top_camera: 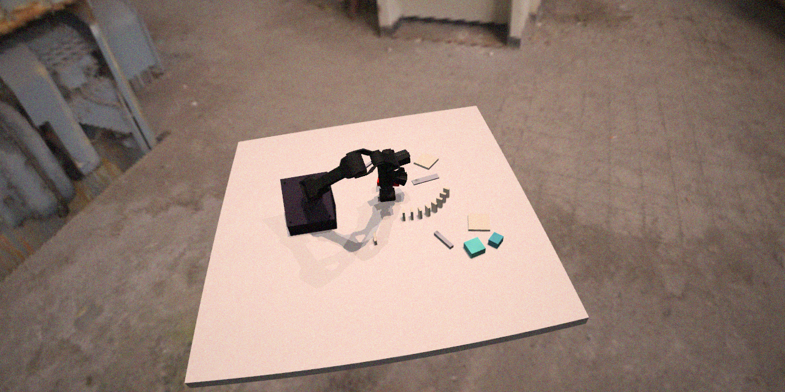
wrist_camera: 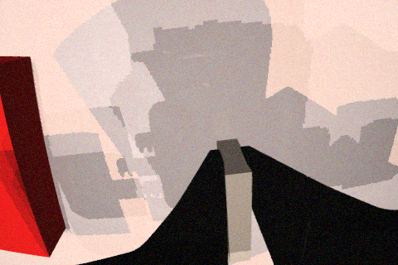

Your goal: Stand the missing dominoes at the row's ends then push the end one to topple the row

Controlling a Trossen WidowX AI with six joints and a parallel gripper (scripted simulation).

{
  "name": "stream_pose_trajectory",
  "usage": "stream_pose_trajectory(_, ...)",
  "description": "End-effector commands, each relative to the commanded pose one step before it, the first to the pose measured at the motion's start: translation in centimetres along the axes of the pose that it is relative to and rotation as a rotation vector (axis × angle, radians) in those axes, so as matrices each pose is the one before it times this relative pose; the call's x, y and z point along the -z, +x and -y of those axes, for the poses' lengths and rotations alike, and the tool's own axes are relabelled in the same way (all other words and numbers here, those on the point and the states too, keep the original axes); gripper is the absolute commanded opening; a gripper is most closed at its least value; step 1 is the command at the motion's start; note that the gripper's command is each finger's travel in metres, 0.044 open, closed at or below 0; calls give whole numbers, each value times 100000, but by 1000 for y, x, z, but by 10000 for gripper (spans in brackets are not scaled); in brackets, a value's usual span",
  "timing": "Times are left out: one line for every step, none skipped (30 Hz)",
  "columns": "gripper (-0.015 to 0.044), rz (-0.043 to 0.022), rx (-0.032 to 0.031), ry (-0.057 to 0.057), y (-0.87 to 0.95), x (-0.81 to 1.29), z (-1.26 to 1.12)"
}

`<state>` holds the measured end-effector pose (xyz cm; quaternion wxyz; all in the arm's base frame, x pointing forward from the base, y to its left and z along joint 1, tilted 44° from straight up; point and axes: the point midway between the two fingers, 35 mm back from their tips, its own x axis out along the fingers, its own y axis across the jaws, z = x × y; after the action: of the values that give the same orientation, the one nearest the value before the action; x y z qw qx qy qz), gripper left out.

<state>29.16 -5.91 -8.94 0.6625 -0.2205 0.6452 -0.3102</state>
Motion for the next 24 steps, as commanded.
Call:
stream_pose_trajectory(26,944,-330,353,-3400,-238,140)
stream_pose_trajectory(26,-4,-75,3,-1522,-31,81)
stream_pose_trajectory(26,-8,-72,-1,-1543,-29,83)
stream_pose_trajectory(26,-12,-69,-5,-1563,-26,86)
stream_pose_trajectory(26,-16,-68,-9,-1582,-26,87)
stream_pose_trajectory(26,-18,-64,-12,-1479,-27,80)
stream_pose_trajectory(26,-15,-52,-13,-1143,-25,58)
stream_pose_trajectory(26,-17,-41,-13,-1140,-9,70)
stream_pose_trajectory(26,-16,-34,-12,-994,-7,61)
stream_pose_trajectory(26,-7,-49,-11,-622,-8,36)
stream_pose_trajectory(26,-2,-24,-5,-240,-3,14)
stream_pose_trajectory(26,0,-2,0,-24,0,1)
stream_pose_trajectory(26,0,0,0,0,0,0)
stream_pose_trajectory(26,0,0,0,0,0,0)
stream_pose_trajectory(26,0,0,0,0,0,0)
stream_pose_trajectory(26,0,0,0,0,0,0)
stream_pose_trajectory(26,0,0,0,0,0,0)
stream_pose_trajectory(26,1,-90,-857,-1,-43,21)
stream_pose_trajectory(26,9,-243,-2595,-3,-126,68)
stream_pose_trajectory(26,8,2,-4696,-3,-155,152)
stream_pose_trajectory(26,11,8,-6574,-4,-205,225)
stream_pose_trajectory(26,11,17,-8053,-3,-230,296)
stream_pose_trajectory(26,-1,51,-8193,-1,-200,323)
stream_pose_trajectory(26,-33,116,-8132,1,-157,339)
